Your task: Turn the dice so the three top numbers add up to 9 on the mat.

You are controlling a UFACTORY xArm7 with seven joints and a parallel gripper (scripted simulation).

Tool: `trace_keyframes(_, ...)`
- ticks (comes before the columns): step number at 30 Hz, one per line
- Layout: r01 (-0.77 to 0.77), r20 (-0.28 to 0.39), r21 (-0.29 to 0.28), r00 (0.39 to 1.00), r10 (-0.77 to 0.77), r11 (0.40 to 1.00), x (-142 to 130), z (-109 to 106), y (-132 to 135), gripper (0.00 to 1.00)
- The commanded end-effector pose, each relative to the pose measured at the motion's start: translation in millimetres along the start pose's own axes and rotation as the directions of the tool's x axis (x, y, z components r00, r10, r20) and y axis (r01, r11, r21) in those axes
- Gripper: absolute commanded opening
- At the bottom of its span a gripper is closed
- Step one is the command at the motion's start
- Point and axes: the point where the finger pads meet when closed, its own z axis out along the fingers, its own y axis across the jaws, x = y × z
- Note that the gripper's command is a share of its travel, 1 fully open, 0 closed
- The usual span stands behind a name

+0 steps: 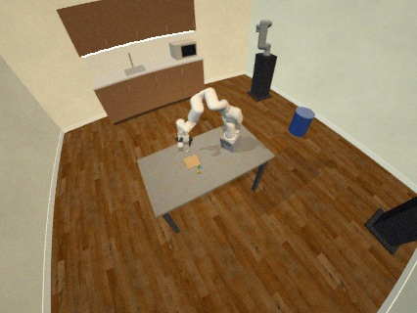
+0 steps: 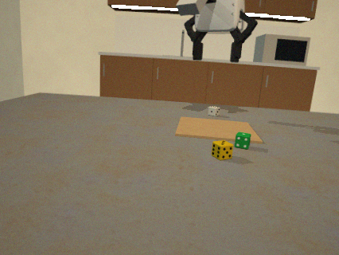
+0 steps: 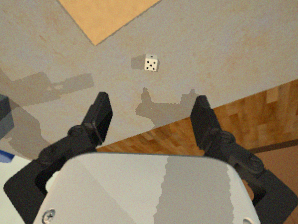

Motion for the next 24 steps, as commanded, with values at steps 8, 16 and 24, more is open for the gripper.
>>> trace_keyframes(8,0.313,-0.01,-0.012,0.95,-0.313,0.95,-3,8,0,1.0)
trace_keyframes(16,0.518,-0.007,-0.013,0.855,-0.518,0.855,-5,14,0,1.0)
trace_keyframes(24,0.681,-0.004,-0.014,0.732,-0.681,0.732,-6,19,-1,1.0)
